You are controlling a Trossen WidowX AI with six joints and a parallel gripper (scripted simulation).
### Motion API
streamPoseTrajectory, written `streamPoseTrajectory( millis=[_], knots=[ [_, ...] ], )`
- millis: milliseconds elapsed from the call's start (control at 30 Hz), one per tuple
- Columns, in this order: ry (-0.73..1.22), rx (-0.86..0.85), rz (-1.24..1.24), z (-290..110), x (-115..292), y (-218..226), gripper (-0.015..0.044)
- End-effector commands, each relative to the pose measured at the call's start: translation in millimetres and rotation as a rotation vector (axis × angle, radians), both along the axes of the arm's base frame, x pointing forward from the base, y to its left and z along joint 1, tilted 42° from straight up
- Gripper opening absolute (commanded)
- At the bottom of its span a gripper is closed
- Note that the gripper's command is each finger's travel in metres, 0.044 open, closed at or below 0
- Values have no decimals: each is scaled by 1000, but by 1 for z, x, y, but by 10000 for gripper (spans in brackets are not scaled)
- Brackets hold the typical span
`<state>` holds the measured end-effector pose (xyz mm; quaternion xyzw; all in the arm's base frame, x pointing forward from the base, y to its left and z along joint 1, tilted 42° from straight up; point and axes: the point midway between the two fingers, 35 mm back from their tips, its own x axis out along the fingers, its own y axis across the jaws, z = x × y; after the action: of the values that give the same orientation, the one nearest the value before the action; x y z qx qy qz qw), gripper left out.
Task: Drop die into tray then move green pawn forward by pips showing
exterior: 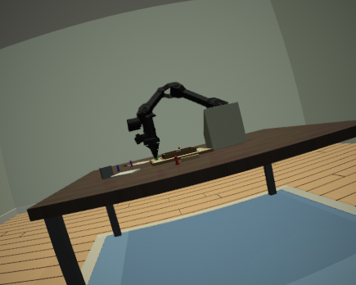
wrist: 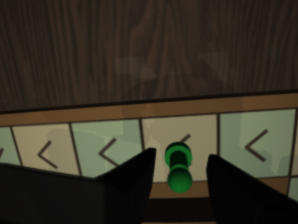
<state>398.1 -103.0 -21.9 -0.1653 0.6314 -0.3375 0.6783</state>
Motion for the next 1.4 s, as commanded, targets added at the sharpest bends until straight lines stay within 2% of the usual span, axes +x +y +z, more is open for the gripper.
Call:
streamPoseTrajectory(
  millis=[0, 200, 333, 967, 1167, 1367],
  knots=[
    [15, -3, 4, -4, -2, -1, 43],
    [15, -3, 4, -4, -2, -1, 3],
    [14, -2, 5, -1, -1, 2, 0],
    [15, 3, 5, 88, 4, 87, 0],
    [15, 4, 5, 81, 4, 90, 0],
    [14, 8, 5, 23, -4, 112, 0]
  ],
)
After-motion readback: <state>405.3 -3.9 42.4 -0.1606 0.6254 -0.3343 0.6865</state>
